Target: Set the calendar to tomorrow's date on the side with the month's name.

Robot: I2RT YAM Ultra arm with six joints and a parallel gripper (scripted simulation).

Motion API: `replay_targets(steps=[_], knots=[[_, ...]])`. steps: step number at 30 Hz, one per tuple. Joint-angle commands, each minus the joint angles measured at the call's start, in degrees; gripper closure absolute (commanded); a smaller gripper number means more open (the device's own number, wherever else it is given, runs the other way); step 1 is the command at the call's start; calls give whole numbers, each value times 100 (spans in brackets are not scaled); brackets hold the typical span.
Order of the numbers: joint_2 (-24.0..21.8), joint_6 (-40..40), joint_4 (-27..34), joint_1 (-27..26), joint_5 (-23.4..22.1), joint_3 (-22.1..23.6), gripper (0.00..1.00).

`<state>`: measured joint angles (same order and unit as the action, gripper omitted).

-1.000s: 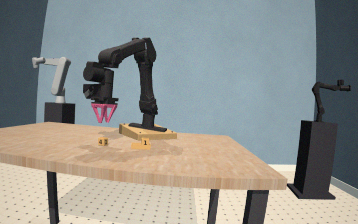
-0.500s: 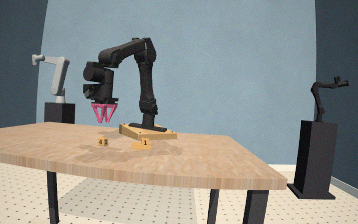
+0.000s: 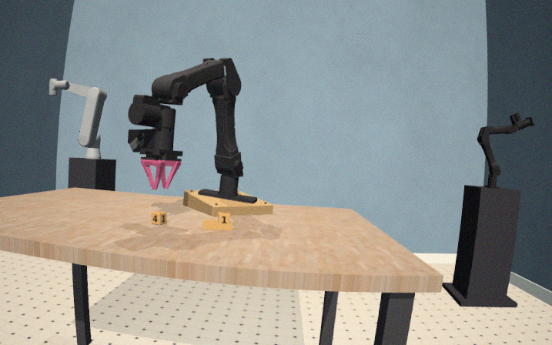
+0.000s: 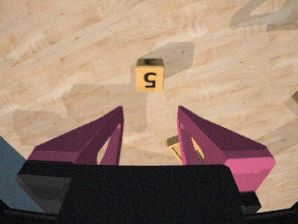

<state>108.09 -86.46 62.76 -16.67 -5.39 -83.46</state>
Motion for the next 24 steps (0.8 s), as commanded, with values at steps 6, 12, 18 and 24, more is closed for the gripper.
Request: replay_targets(steps=[6,12,18,24], knots=[[-20,-27,-80,20,30,35,55],[73,-33,-155,37,31,78,55],[109,-44,-280,66,33,214,55],[142,-54,-392,50,34,323,55]])
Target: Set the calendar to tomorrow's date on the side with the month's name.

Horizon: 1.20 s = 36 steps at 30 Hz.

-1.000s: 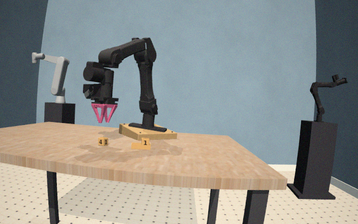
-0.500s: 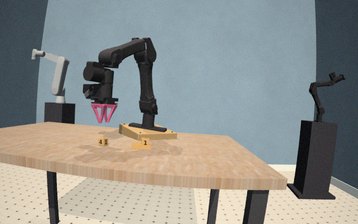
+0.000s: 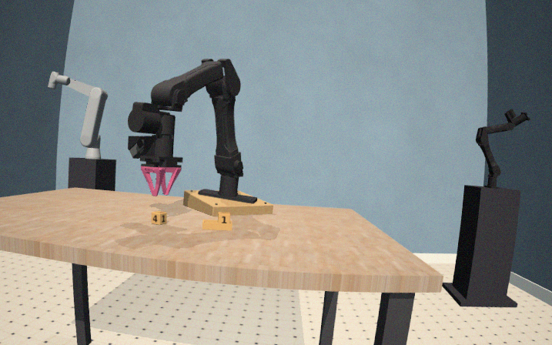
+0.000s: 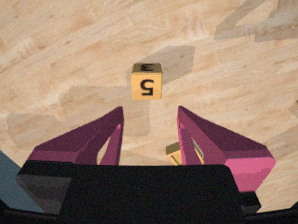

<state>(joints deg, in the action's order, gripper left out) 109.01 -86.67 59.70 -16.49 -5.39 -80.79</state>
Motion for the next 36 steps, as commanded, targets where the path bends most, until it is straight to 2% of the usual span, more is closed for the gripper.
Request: replay_targets(steps=[1,3,14,31,36], knots=[[-37,-30,-131,44,33,-119,55],[45,-39,-197,64,34,131,55],[149,-68,-578,70,38,368,55],[321,-82,-851,99,41,547,55],[274,-78,-800,101,41,477,55]])
